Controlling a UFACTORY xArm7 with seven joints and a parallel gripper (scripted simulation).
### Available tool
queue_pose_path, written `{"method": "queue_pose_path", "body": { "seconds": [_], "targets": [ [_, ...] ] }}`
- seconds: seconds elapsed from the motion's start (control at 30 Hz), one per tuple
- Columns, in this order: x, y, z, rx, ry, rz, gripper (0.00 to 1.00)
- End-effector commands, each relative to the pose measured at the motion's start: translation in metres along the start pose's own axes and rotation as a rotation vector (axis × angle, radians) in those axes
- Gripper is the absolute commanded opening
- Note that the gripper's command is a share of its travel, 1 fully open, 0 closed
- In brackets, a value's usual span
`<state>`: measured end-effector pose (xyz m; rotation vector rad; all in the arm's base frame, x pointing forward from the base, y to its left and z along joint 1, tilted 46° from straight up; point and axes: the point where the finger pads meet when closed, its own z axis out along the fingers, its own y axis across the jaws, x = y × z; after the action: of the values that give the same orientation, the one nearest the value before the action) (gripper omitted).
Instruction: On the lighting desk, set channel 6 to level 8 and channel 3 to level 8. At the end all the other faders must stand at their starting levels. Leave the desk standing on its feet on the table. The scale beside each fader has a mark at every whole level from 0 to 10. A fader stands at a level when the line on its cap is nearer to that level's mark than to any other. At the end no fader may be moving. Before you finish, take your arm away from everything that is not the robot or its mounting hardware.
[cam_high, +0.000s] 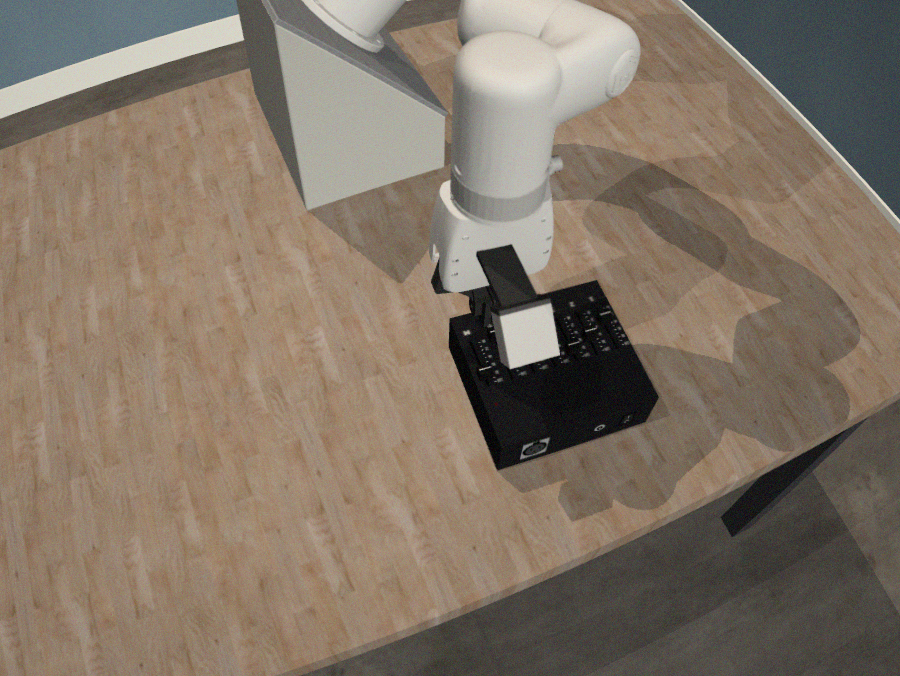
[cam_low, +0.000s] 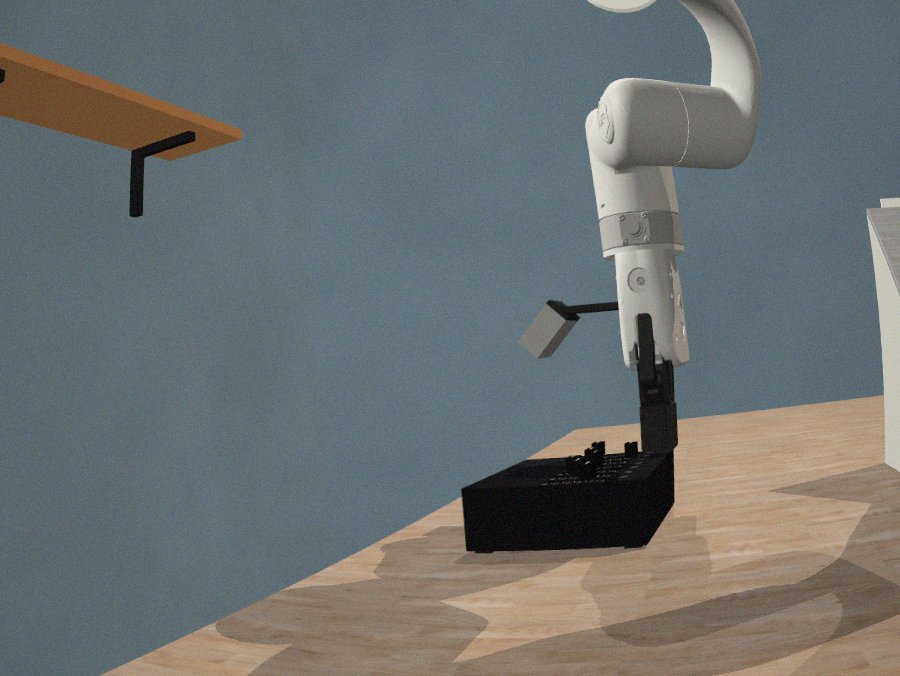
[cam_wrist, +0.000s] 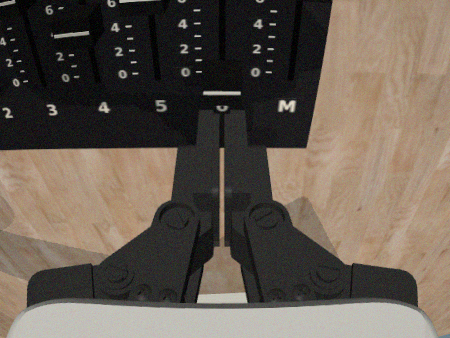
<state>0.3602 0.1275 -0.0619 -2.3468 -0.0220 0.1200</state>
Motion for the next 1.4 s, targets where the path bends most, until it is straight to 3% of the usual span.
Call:
{"method": "queue_pose_path", "body": {
  "seconds": [0.0,1.37],
  "targets": [
    [0.0013,0.0009,-0.0013,-0.002,0.004,0.001,0.00],
    [0.0104,0.0009,-0.0013,-0.002,0.004,0.001,0.00]
  ]
}}
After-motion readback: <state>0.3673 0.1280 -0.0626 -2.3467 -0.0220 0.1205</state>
